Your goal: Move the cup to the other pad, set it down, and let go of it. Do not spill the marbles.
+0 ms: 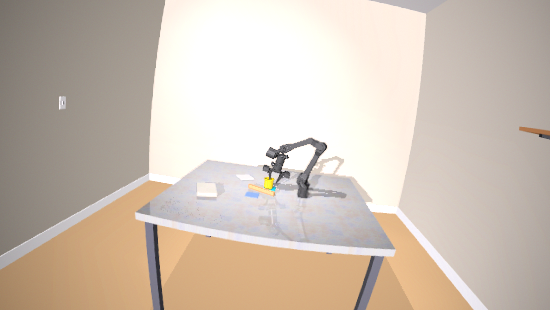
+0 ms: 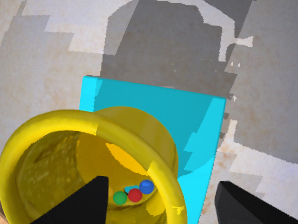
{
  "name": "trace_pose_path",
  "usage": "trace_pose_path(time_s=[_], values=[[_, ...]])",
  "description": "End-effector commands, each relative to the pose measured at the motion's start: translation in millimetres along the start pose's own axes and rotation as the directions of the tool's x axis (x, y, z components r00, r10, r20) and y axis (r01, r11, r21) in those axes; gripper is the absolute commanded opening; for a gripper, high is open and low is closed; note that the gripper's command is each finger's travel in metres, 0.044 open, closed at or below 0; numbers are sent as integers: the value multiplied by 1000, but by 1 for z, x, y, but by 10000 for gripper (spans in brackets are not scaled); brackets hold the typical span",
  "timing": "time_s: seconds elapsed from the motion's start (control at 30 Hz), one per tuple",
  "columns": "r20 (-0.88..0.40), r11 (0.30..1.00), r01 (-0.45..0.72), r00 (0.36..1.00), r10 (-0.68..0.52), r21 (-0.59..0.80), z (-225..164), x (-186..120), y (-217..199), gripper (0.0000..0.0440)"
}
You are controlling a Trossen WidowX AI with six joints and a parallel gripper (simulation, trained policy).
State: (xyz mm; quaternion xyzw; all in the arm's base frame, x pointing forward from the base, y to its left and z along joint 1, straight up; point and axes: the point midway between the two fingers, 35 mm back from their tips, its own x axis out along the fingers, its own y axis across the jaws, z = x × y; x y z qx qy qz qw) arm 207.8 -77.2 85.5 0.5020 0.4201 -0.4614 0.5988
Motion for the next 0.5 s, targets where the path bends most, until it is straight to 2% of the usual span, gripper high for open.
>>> trace_pose_path(time_s=[0.0, 0.47], values=[[-1, 1000, -28, 1000, 28, 4, 0, -5, -1, 232], [28, 991, -122, 992, 121, 50, 7, -37, -2, 307]])
